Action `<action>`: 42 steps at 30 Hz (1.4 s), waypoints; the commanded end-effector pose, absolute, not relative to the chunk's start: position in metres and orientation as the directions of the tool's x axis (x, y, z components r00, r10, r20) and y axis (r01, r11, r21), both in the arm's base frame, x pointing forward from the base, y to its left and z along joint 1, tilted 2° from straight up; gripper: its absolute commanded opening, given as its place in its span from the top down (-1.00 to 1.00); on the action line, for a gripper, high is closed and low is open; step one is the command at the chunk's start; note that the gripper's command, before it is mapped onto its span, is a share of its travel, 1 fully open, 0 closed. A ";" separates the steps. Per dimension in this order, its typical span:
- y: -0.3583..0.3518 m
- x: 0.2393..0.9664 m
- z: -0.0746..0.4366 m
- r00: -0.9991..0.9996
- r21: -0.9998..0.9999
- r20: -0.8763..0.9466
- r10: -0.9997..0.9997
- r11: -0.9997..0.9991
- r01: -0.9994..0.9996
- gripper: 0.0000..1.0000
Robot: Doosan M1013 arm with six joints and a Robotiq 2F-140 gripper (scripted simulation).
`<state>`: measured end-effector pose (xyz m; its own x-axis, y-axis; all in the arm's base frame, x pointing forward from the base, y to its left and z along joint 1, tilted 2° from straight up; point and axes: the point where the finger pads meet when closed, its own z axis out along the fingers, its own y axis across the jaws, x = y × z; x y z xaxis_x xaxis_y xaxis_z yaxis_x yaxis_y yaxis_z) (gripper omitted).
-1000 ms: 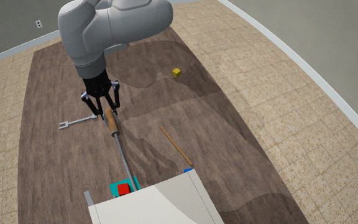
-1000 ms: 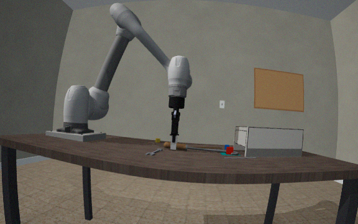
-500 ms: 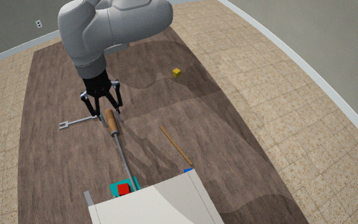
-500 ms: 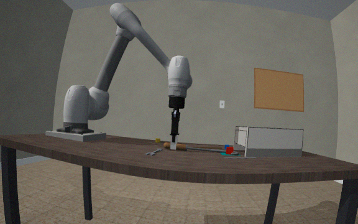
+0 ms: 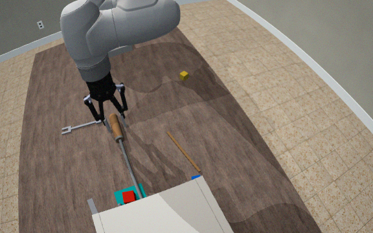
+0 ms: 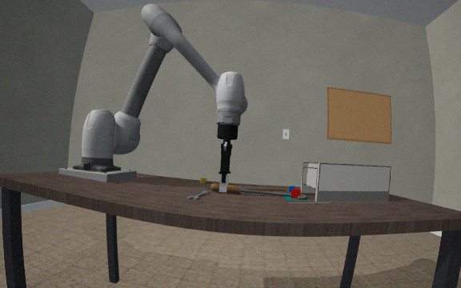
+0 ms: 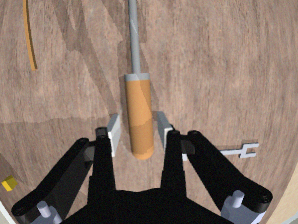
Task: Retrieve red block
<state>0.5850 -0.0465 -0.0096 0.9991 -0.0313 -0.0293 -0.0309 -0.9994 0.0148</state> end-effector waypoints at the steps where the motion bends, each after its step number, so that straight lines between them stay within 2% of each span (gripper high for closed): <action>1: -0.046 0.585 -0.011 0.999 0.016 -0.032 -0.031 -0.999 -0.031 0.32; 24: -0.046 0.585 -0.004 0.999 0.016 -0.032 -0.031 -0.999 -0.031 0.32; 42: -0.045 0.587 0.050 0.999 0.016 -0.032 -0.031 -0.999 -0.031 0.32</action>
<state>0.5864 -0.0463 0.0334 0.9990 -0.0316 -0.0325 -0.0310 -0.9994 0.0160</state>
